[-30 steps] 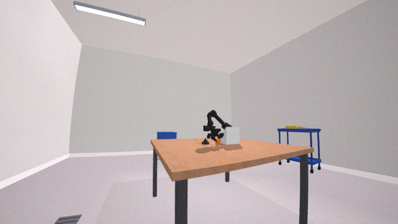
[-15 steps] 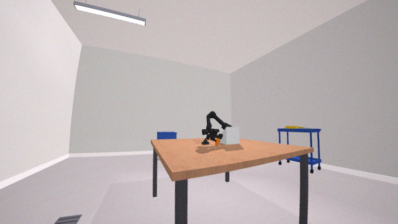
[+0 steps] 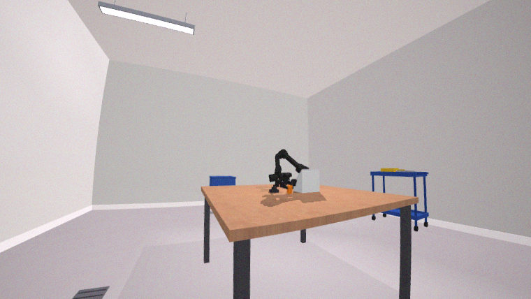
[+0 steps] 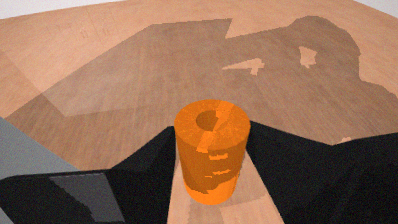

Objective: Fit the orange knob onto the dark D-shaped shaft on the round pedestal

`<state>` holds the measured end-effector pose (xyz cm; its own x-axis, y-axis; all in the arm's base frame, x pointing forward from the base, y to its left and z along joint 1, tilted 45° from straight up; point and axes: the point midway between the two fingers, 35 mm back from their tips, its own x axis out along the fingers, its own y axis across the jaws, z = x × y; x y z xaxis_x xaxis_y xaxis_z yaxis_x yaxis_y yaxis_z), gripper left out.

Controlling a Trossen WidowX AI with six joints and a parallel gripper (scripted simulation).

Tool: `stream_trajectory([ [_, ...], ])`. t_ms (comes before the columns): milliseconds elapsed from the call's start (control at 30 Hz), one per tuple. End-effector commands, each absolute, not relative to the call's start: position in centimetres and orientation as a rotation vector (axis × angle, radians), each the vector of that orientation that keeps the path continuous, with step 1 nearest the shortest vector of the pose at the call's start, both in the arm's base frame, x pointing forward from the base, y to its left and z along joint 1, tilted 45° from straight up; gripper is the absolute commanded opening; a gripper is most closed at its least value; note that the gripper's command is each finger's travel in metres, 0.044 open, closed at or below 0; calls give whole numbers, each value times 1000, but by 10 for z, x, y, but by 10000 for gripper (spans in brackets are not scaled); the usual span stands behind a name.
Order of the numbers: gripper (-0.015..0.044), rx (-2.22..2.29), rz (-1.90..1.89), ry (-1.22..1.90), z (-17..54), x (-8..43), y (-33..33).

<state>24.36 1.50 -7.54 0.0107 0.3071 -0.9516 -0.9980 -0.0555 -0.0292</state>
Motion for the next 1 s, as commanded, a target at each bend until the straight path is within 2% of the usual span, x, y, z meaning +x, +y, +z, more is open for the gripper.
stream_trajectory([
  [0,260,-1027,1369,932,-76,244,15],
  [733,260,-1027,1369,932,-76,244,15],
  [967,440,-1027,1369,932,-76,244,15],
])
